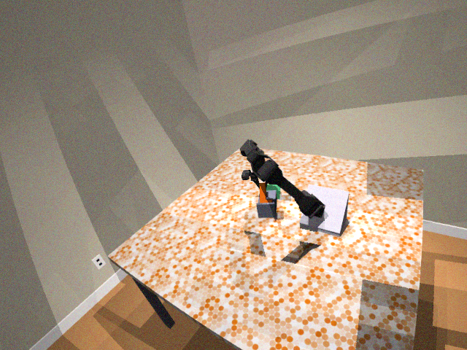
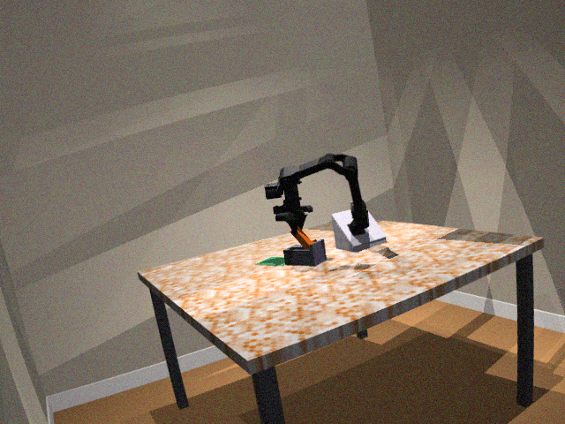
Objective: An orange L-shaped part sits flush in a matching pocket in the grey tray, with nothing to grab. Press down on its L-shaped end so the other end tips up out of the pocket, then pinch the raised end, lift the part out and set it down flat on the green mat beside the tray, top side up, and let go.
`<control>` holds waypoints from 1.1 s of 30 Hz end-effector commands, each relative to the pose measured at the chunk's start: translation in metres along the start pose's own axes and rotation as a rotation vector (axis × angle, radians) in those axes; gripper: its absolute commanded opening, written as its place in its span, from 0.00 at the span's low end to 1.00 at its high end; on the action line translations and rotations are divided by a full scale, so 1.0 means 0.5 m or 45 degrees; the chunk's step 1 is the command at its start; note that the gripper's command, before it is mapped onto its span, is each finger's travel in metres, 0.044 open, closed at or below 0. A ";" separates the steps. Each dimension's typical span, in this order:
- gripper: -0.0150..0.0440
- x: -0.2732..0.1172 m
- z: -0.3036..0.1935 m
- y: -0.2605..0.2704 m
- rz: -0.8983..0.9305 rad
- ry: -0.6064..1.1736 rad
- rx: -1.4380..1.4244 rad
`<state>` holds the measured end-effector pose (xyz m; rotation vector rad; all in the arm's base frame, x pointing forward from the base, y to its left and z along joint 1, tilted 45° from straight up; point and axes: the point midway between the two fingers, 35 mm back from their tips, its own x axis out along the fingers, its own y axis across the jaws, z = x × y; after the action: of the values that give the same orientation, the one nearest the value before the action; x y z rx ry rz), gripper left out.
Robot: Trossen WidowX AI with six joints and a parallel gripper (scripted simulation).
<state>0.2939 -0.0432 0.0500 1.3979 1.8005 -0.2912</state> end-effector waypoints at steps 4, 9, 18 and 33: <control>0.25 -0.026 0.003 0.002 0.000 -0.012 -0.008; 0.25 -0.041 0.003 0.001 -0.001 -0.012 -0.007; 0.25 -0.065 0.003 0.001 -0.001 -0.012 -0.007; 0.25 -0.066 0.048 -0.003 -0.001 -0.014 -0.008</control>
<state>0.3006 -0.0729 0.0645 1.3979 1.8015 -0.2909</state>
